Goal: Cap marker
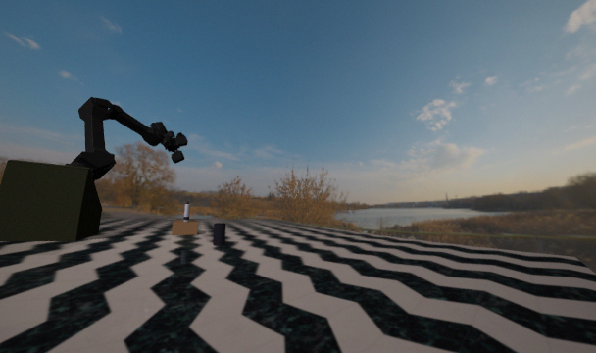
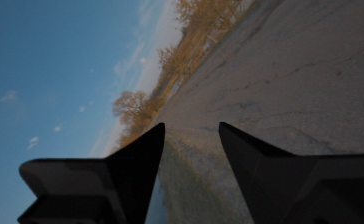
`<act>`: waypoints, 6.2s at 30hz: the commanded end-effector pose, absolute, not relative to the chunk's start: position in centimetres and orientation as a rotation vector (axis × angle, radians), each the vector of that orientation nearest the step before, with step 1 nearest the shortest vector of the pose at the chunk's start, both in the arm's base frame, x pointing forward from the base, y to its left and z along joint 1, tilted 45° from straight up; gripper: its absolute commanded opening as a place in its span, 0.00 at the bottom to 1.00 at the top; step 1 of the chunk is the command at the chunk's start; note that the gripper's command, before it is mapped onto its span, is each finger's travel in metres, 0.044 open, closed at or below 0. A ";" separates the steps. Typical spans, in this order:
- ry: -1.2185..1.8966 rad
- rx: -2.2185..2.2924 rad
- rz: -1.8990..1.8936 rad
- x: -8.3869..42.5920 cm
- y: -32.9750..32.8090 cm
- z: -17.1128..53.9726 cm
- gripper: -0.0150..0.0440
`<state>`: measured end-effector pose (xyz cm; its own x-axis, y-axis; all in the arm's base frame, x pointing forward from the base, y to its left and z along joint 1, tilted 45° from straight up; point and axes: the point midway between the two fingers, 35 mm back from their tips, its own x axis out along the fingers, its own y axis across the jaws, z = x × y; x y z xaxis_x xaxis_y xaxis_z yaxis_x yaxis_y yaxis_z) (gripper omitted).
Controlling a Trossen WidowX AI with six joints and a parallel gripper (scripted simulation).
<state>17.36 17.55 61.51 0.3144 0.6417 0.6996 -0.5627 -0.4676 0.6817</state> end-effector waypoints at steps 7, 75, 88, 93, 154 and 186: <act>0.157 1.402 1.050 28.2 18.4 55.3 0.66; 1.654 1.720 -0.565 36.1 -11.8 -9.9 0.66; 1.653 1.720 -0.565 36.3 -10.6 -11.2 0.66; 1.653 1.721 -0.565 36.4 -10.0 -11.8 0.66; 1.654 1.720 -0.567 35.6 -11.3 -6.4 0.25; 1.657 1.722 -0.567 32.8 -6.8 2.0 0.25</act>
